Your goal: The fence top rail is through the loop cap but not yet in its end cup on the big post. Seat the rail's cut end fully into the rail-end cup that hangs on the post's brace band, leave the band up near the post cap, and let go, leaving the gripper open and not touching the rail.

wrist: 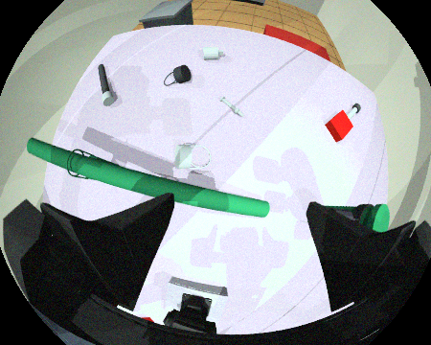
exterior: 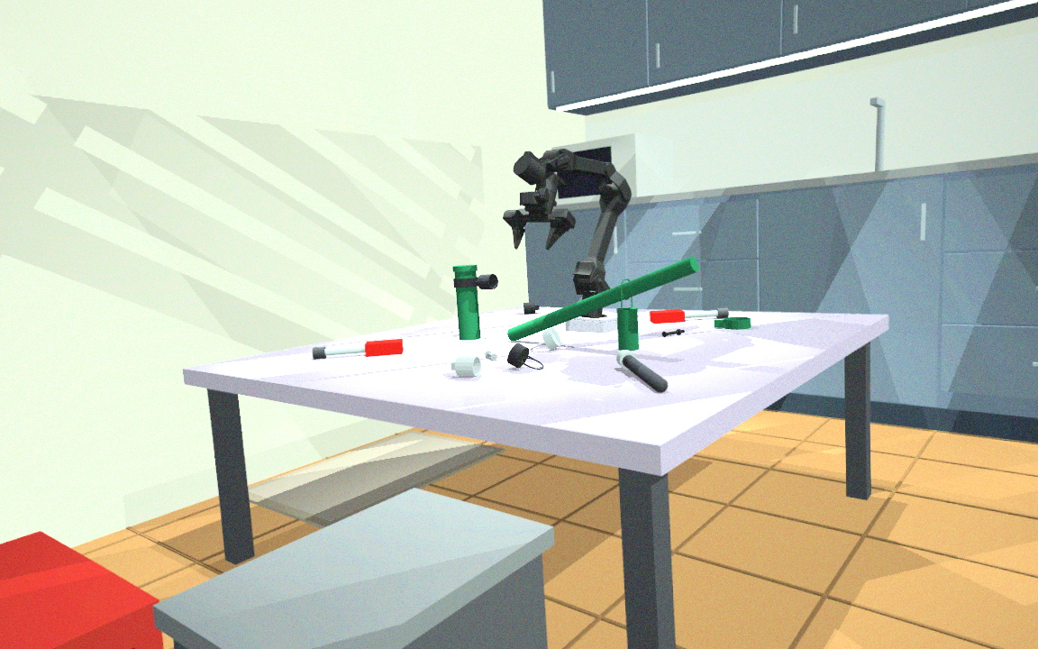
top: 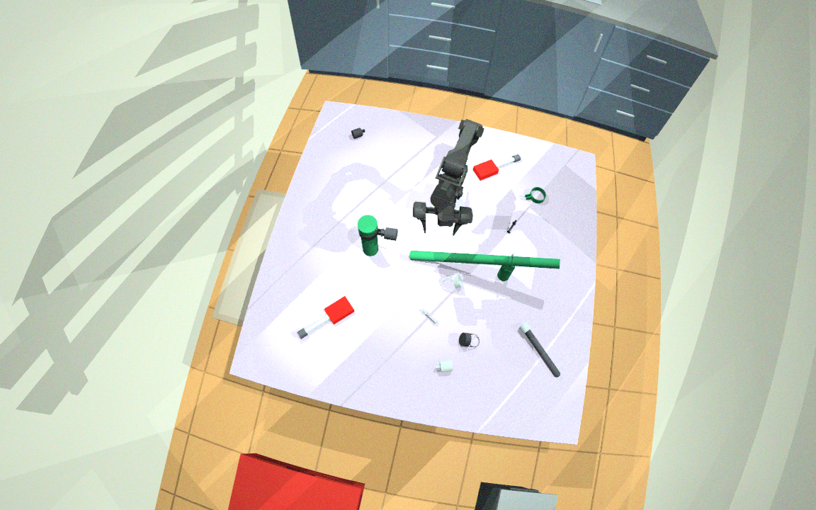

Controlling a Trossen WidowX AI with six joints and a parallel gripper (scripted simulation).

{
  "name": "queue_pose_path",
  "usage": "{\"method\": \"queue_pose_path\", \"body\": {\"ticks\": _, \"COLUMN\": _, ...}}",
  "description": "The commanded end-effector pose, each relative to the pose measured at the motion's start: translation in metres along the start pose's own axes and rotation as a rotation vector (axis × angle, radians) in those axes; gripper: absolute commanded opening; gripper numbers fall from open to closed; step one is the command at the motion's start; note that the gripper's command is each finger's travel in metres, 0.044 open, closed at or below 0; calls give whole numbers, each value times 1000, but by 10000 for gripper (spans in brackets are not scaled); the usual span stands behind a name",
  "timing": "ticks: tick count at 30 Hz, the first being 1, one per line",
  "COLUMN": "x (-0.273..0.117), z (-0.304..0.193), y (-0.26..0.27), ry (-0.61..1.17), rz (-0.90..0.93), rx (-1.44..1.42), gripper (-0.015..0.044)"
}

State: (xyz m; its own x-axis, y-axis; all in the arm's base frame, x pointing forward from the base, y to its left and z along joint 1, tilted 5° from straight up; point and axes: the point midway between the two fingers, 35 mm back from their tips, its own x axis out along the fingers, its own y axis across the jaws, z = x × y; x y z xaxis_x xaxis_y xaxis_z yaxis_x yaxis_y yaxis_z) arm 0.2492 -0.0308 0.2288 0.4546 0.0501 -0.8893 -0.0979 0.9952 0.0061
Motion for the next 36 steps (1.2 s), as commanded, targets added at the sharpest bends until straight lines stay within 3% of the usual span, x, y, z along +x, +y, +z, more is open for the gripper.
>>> {"method": "queue_pose_path", "body": {"ticks": 1, "x": -16, "z": 2, "y": 10, "ry": -25, "rz": -8, "rx": 135, "gripper": 440}}
{"method": "queue_pose_path", "body": {"ticks": 10, "x": -7, "z": 1, "y": 12, "ry": 11, "rz": 1, "rx": 31, "gripper": 440}}
{"method": "queue_pose_path", "body": {"ticks": 17, "x": 39, "z": -11, "y": 30, "ry": 203, "rz": 120, "rx": -623, "gripper": 440}}
{"method": "queue_pose_path", "body": {"ticks": 25, "x": 84, "z": -36, "y": 52, "ry": 353, "rz": 393, "rx": -1376, "gripper": 440}}
{"method": "queue_pose_path", "body": {"ticks": 36, "x": 85, "z": -37, "y": 53, "ry": 356, "rz": 400, "rx": -1393, "gripper": 440}}
